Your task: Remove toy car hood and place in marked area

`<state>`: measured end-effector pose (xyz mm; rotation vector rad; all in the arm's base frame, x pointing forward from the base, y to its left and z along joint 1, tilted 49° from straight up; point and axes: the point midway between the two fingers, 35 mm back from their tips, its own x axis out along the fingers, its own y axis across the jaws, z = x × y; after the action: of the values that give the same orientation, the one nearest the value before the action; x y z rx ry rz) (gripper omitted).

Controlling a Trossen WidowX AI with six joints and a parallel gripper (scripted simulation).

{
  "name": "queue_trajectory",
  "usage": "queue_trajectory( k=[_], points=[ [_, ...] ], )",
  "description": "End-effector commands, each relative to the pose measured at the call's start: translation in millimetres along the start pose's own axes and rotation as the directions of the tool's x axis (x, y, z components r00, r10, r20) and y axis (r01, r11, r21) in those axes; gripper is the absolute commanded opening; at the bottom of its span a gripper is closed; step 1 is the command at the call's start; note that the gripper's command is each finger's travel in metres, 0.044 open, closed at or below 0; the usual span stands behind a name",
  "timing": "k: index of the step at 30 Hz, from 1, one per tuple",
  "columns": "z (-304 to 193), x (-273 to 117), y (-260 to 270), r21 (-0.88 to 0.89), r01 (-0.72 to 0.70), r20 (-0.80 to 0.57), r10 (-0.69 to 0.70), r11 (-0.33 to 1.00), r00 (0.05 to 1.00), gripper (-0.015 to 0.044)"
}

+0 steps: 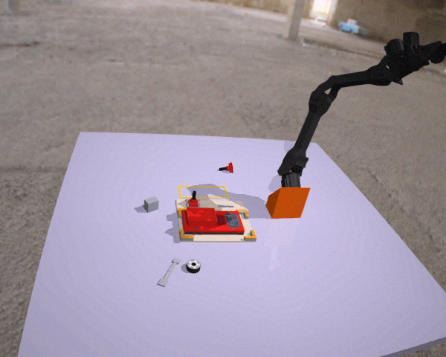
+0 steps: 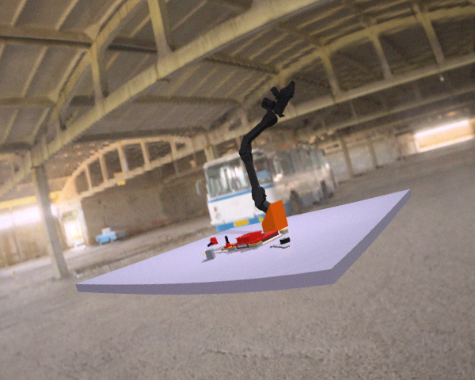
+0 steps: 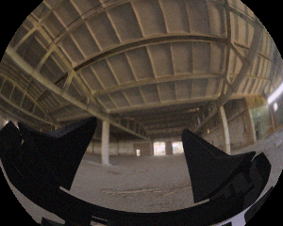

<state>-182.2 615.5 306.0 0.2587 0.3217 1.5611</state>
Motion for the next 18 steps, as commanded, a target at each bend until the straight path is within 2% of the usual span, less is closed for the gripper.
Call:
queue_trajectory(
  k=[1, 10, 18],
  points=[
    [-6.4, 9.8, -45.8, -0.033, 0.088, -0.032, -0.089, 0.996, 0.995, 0.0440],
    [-18.0, 18.5, -140.5, -0.070, 0.267, -0.107, -0.274, 0.961, 0.956, 0.0440],
    [-29.5, 11.7, -228.2, -0.095, 0.432, -0.181, -0.442, 0.897, 0.879, 0.0440]
  ],
)
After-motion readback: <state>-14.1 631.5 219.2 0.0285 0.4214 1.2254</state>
